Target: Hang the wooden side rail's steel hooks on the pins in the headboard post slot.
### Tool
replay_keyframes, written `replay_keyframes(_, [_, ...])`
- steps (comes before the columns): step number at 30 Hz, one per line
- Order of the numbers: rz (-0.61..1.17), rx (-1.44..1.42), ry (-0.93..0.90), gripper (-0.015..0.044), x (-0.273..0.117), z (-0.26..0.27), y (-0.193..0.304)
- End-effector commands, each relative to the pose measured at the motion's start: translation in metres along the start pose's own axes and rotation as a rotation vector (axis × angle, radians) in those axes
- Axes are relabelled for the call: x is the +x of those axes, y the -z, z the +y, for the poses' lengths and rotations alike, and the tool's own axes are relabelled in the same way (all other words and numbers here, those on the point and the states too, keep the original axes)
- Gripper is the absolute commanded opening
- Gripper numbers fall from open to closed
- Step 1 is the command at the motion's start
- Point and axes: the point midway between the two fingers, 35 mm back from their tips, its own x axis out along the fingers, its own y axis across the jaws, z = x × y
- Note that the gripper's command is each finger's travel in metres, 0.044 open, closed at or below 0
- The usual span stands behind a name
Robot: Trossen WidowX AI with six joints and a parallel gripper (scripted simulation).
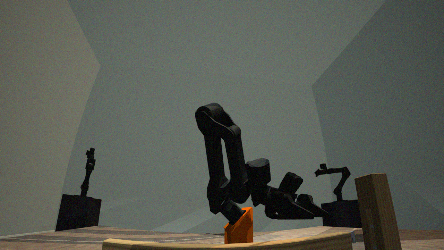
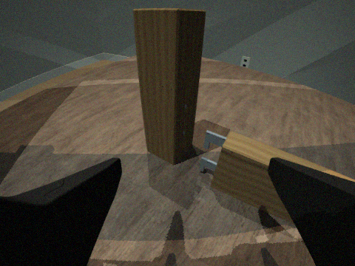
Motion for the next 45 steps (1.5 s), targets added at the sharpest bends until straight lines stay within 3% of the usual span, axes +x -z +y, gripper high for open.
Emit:
replay_keyframes(1, [-0.004,0.007,0.000,0.0440,-0.001,-0.001,0.000])
replay_keyframes(12, [0.006,-0.003,-0.011,0.0440,0.003,0.000,-0.001])
replay_keyframes(24, [0.166,-0.145,-0.232,0.0440,0.049,-0.015,-0.031])
replay_keyframes(32, [0.246,-0.202,-0.393,0.0440,0.031,-0.054,-0.057])
replay_keyframes(45, [0.256,-0.208,-0.414,0.0440,0.026,-0.060,-0.060])
